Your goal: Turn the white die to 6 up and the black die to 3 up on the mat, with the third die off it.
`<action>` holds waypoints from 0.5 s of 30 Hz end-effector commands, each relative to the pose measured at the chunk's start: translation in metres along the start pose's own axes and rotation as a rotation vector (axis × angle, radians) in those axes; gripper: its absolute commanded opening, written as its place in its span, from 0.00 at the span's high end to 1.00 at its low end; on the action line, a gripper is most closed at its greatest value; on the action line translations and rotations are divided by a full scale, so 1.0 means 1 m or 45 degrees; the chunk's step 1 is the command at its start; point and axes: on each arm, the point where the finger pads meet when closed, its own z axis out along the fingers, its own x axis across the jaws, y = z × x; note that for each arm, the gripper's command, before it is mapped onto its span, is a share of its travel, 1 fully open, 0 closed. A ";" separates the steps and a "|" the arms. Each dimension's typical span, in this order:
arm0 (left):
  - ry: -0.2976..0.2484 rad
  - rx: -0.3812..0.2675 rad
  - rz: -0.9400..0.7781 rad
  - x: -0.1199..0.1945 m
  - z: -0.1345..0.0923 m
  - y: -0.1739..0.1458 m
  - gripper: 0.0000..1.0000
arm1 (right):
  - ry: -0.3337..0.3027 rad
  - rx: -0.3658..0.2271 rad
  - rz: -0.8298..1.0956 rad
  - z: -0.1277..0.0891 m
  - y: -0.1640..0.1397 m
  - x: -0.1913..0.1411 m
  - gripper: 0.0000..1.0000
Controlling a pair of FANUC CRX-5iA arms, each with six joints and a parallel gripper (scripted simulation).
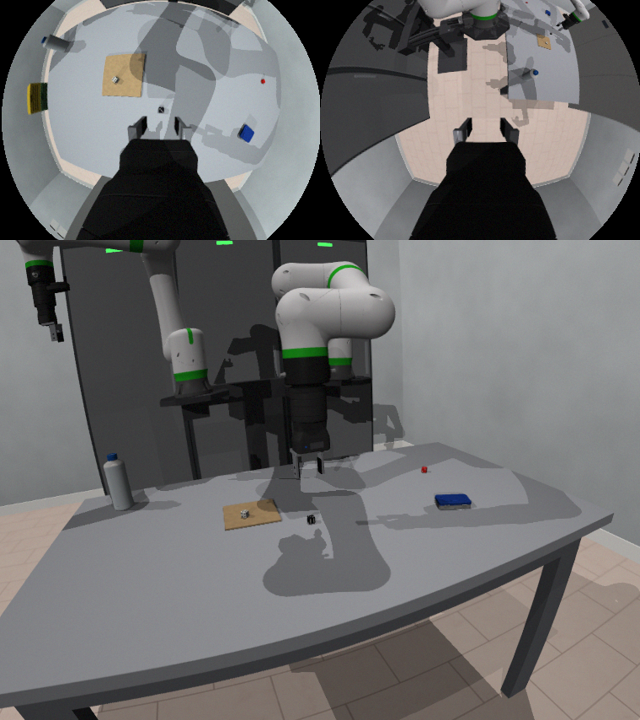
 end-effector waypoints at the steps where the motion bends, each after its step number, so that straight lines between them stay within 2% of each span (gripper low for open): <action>1: -0.002 -0.003 -0.013 -0.001 -0.002 0.001 0.00 | 0.000 -0.003 0.000 -0.001 0.000 0.000 0.00; 8: -0.002 -0.003 -0.143 -0.003 0.000 -0.001 0.00 | 0.000 -0.003 0.000 -0.001 0.000 0.000 0.00; 15: -0.003 -0.003 -0.533 -0.010 0.006 -0.005 0.00 | 0.000 -0.003 0.000 -0.001 0.000 0.000 0.00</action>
